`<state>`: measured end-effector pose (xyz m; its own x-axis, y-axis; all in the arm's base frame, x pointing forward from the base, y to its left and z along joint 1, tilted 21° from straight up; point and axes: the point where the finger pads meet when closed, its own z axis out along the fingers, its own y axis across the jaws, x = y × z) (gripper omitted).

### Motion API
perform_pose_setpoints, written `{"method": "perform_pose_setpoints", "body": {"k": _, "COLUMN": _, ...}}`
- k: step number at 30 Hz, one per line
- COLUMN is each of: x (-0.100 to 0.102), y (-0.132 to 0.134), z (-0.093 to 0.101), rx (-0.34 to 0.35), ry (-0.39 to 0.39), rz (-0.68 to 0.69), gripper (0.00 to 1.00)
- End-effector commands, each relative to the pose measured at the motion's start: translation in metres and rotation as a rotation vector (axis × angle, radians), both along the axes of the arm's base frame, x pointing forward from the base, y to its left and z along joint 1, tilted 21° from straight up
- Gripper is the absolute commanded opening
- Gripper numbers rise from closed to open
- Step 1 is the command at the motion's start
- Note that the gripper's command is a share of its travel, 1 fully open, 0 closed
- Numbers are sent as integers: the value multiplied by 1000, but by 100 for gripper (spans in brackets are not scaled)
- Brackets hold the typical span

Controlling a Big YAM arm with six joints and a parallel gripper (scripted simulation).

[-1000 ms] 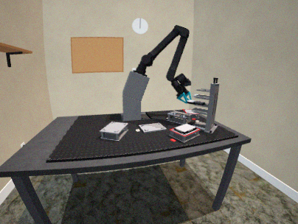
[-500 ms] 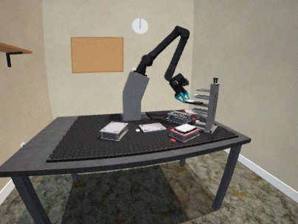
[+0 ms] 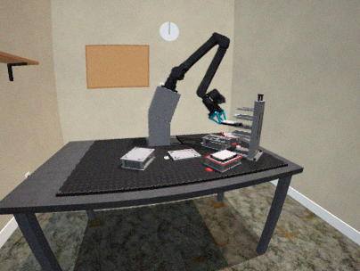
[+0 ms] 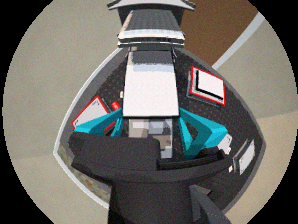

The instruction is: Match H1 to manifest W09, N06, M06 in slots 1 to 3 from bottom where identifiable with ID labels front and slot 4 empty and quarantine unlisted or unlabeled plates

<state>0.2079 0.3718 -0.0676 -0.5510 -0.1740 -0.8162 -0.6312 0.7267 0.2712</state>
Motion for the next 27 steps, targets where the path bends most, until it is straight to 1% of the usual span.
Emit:
{"method": "perform_pose_setpoints", "body": {"k": 1, "x": -7, "y": -9, "z": -1, "rx": 6, "ry": 4, "rz": -3, "gripper": 86}}
{"method": "perform_pose_setpoints", "body": {"k": 14, "x": -22, "y": -21, "z": -4, "rx": 3, "ry": 6, "rz": -1, "gripper": 86}}
{"method": "perform_pose_setpoints", "body": {"k": 17, "x": -20, "y": -23, "z": -5, "rx": 2, "ry": 6, "rz": -9, "gripper": 86}}
{"method": "perform_pose_setpoints", "body": {"k": 19, "x": -25, "y": -23, "z": -5, "rx": 2, "ry": 6, "rz": -1, "gripper": 86}}
{"method": "perform_pose_setpoints", "body": {"k": 27, "x": -33, "y": -31, "z": -7, "rx": 0, "ry": 7, "rz": -1, "gripper": 86}}
